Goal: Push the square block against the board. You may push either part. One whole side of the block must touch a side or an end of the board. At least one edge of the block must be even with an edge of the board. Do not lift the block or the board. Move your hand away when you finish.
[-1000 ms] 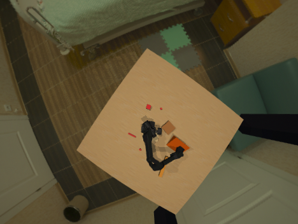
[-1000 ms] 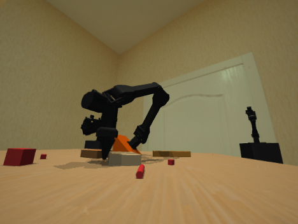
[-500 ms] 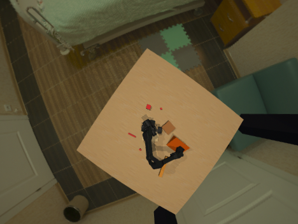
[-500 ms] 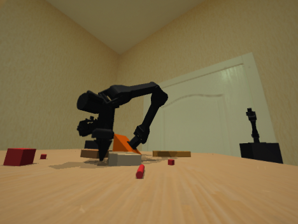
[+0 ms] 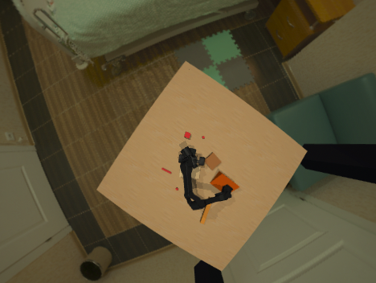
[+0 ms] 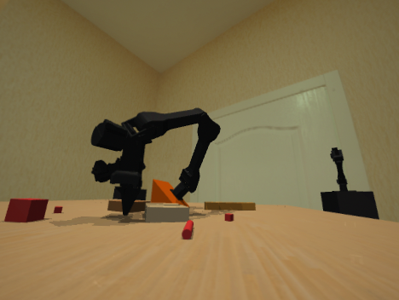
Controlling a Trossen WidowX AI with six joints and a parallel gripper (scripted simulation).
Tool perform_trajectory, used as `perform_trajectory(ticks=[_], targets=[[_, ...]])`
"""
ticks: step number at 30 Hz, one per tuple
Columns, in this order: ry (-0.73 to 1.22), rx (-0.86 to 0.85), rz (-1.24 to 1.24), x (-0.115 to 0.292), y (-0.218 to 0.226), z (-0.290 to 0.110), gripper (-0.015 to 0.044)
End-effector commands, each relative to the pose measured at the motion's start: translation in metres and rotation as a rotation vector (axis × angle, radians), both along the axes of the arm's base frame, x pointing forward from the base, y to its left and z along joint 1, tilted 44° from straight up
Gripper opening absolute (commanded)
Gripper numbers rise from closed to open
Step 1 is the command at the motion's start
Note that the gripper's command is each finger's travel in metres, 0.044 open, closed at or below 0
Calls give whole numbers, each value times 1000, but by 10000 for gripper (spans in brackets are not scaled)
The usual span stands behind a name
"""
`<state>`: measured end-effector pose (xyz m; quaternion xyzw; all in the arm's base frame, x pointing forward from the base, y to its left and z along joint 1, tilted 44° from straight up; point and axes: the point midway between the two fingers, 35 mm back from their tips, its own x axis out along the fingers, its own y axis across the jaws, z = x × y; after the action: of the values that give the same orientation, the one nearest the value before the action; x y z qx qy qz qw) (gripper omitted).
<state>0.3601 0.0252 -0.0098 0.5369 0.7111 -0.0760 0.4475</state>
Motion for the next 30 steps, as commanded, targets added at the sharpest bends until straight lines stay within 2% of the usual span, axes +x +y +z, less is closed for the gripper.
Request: perform_trajectory(ticks=[1,5,10,17,30], targets=[[-4,-5,1,5,-6,-5,0],[-4,-5,1,6,-8,-7,0],[-3,-7,1,5,-41,34,0],[-7,-7,5,5,-43,36,0],[-300,-1,309,22,-23,56,0]])
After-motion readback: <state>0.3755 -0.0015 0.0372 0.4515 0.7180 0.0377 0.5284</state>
